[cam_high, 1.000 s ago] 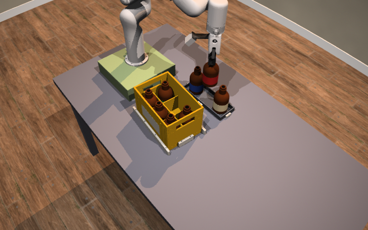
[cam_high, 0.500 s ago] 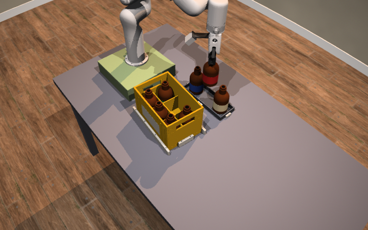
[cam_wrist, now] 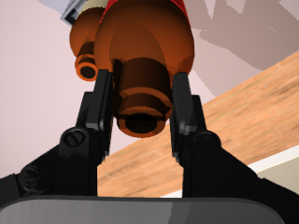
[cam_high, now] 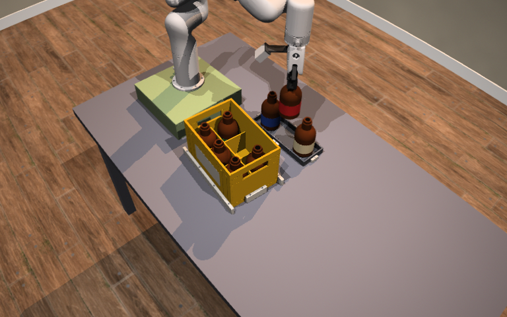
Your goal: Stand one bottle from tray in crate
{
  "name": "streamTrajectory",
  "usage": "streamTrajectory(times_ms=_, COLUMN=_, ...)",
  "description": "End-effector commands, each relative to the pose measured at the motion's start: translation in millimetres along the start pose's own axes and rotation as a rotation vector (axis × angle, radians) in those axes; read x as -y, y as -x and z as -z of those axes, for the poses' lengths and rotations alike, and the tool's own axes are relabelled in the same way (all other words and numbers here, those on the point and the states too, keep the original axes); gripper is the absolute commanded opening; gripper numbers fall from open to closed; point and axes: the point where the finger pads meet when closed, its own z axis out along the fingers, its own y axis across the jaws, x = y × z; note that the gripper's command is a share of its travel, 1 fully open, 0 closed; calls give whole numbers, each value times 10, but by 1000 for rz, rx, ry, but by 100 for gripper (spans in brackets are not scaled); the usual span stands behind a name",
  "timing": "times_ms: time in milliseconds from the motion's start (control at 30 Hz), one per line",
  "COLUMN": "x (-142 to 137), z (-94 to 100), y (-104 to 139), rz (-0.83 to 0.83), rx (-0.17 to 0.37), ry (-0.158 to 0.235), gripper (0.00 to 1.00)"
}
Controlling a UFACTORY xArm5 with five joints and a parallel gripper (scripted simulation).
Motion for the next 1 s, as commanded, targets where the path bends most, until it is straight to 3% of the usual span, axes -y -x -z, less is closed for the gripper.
streamTrajectory(times_ms=0, x=5, z=20, y=10, rz=0, rx=4, ry=-2, gripper=0)
streamTrajectory(times_ms=967, x=9, z=257, y=5, rz=0, rx=4, ry=-2, gripper=0)
